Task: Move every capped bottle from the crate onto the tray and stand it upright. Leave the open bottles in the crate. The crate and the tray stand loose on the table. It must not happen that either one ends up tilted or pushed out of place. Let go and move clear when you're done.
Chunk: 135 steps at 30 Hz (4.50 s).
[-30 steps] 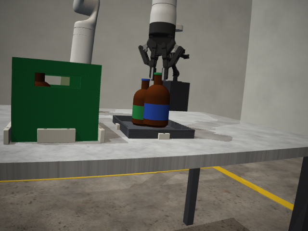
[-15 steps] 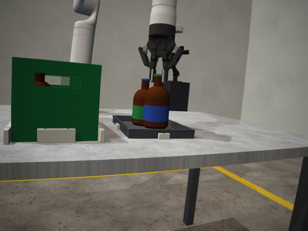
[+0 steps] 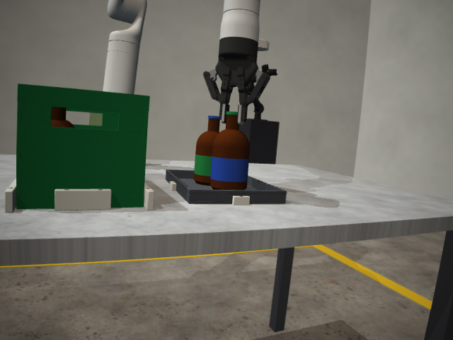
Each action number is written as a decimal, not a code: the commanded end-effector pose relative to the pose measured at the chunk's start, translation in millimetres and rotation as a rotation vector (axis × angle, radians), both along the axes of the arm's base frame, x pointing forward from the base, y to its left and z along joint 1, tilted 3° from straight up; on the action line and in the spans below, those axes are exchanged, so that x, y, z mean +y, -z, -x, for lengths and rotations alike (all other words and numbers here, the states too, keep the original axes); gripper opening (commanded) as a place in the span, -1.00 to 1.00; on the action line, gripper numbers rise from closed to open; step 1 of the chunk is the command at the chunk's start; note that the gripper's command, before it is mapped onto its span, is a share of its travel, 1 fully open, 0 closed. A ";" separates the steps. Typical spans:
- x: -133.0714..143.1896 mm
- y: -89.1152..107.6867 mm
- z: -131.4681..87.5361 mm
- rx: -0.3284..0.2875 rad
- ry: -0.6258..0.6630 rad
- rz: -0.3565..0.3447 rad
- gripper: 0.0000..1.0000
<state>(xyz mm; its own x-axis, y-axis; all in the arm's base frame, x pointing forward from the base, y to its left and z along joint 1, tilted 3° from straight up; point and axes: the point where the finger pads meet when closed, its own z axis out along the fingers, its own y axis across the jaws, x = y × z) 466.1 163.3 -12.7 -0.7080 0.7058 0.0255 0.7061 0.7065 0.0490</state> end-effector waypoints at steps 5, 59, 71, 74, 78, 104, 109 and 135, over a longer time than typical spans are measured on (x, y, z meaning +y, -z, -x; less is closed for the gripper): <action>0.5 2.0 -0.2 0.000 0.000 0.000 -1.00; 0.6 4.3 -0.2 -0.001 0.000 0.000 1.00; 0.6 4.3 -0.2 -0.001 0.000 0.000 1.00; 0.6 4.3 -0.2 -0.001 0.000 0.000 1.00; 0.6 4.3 -0.2 -0.001 0.000 0.000 1.00; -0.6 -19.0 0.1 0.000 -0.001 0.000 1.00; -1.5 -35.6 0.4 0.000 -0.001 0.000 1.00; -3.4 -67.2 0.3 0.004 -0.002 0.000 1.00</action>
